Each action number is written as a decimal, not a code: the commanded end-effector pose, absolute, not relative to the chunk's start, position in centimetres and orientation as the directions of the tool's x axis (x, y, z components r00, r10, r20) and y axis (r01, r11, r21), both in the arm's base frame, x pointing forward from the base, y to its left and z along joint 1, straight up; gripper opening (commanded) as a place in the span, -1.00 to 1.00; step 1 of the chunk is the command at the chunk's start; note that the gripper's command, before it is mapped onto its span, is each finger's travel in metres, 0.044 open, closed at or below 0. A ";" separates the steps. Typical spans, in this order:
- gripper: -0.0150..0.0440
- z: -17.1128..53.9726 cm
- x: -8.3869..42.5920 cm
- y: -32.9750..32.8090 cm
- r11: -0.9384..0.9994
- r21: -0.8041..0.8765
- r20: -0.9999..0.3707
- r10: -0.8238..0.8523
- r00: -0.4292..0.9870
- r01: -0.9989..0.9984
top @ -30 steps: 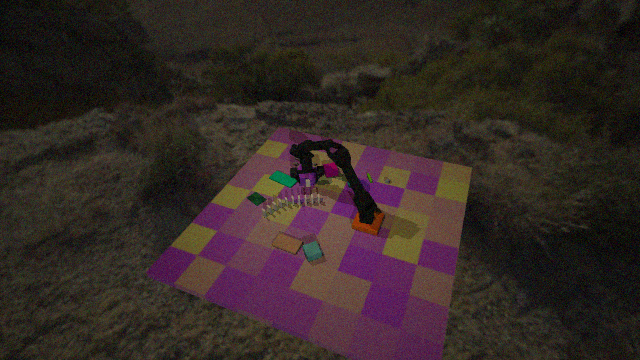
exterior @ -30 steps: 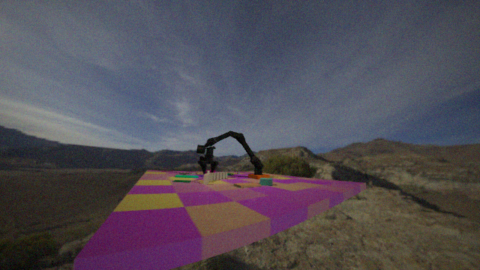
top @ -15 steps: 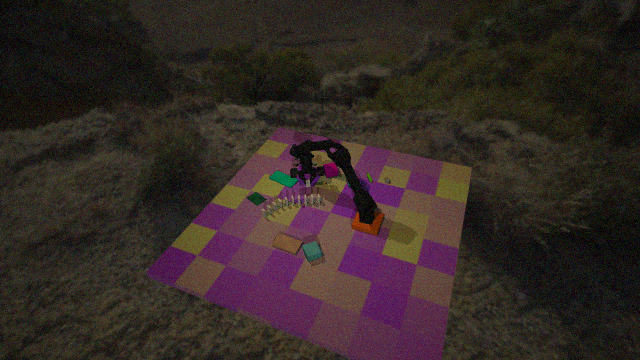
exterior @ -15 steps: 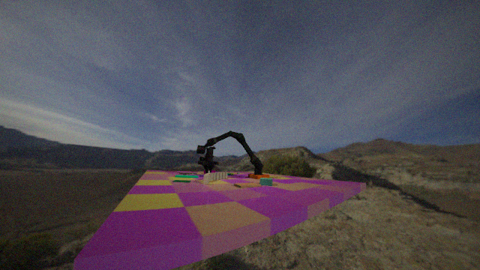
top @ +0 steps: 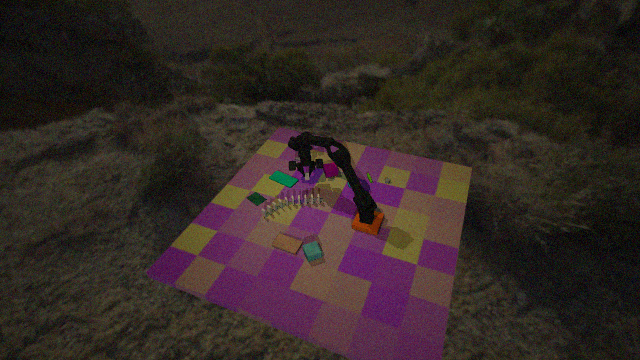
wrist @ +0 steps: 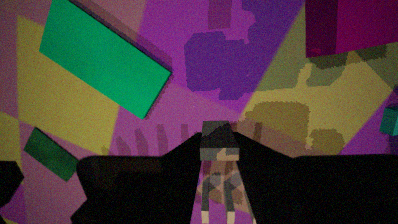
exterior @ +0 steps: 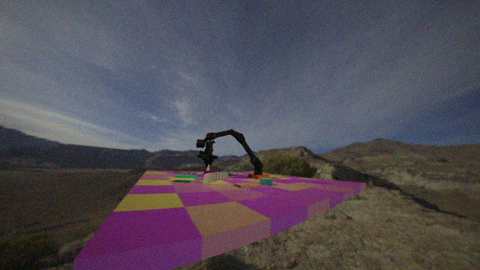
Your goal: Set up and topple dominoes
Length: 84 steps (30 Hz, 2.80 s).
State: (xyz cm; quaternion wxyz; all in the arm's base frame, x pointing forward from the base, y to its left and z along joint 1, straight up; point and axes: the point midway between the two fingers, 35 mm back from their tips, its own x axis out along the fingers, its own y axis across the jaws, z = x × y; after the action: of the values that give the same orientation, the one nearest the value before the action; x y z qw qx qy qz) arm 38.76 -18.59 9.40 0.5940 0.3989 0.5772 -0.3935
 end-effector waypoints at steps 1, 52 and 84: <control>-0.13 14.9 38.5 -18.5 0.371 0.037 -0.999 -0.020 0.048 0.928; -0.13 12.8 26.0 -9.5 0.929 -0.016 -1.000 -0.008 0.025 -0.369; -0.13 4.0 25.4 -9.2 0.929 -0.016 -1.000 -0.007 0.024 -0.369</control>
State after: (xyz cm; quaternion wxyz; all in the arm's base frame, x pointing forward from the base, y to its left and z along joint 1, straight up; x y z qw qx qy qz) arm 25.39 -9.19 4.05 0.7025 -0.1345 0.6869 0.1288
